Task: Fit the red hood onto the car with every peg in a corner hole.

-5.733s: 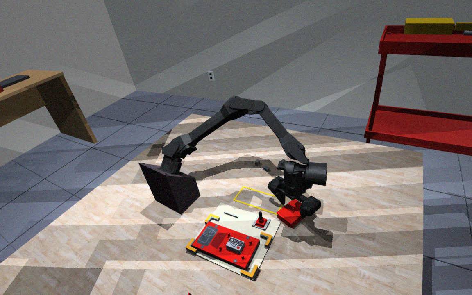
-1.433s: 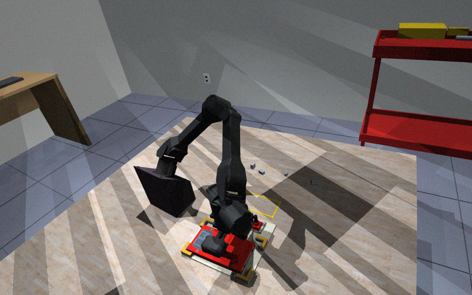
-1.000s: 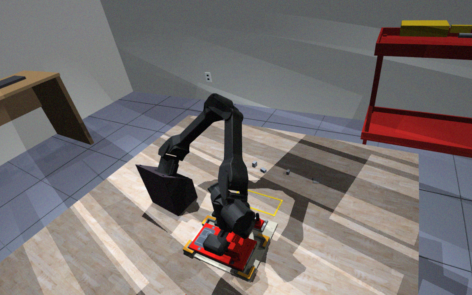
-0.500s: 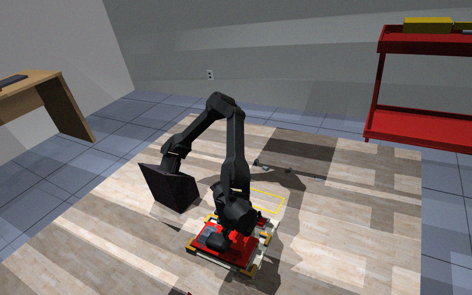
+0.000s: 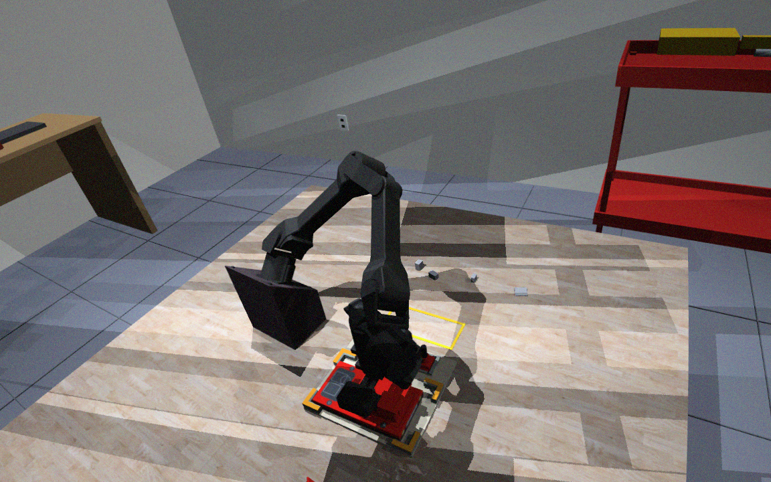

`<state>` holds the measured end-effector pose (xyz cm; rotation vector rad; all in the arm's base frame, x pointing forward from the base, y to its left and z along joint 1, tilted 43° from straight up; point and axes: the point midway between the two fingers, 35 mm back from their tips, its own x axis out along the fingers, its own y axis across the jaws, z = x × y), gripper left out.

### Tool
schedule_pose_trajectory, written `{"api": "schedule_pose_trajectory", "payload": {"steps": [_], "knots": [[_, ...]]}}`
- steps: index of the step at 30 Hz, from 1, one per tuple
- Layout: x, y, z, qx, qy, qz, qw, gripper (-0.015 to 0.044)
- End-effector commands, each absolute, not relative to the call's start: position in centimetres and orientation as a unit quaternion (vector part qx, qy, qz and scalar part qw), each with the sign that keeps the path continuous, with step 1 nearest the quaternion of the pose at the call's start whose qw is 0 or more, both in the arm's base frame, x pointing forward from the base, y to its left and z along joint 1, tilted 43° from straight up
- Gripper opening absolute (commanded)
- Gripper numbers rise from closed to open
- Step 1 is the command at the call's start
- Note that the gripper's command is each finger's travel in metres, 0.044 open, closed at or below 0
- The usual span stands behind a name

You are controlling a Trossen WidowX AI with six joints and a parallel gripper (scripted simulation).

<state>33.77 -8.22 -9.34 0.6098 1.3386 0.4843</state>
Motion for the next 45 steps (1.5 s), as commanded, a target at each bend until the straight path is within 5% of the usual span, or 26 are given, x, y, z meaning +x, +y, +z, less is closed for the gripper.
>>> {"api": "schedule_pose_trajectory", "payload": {"steps": [1,45], "knots": [[33.72,-7.97,-9.53,0.280,0.604,0.218,0.713,0.0000],[33.65,-8.27,-9.27,0.281,0.602,0.217,0.716,0.0000]]}}
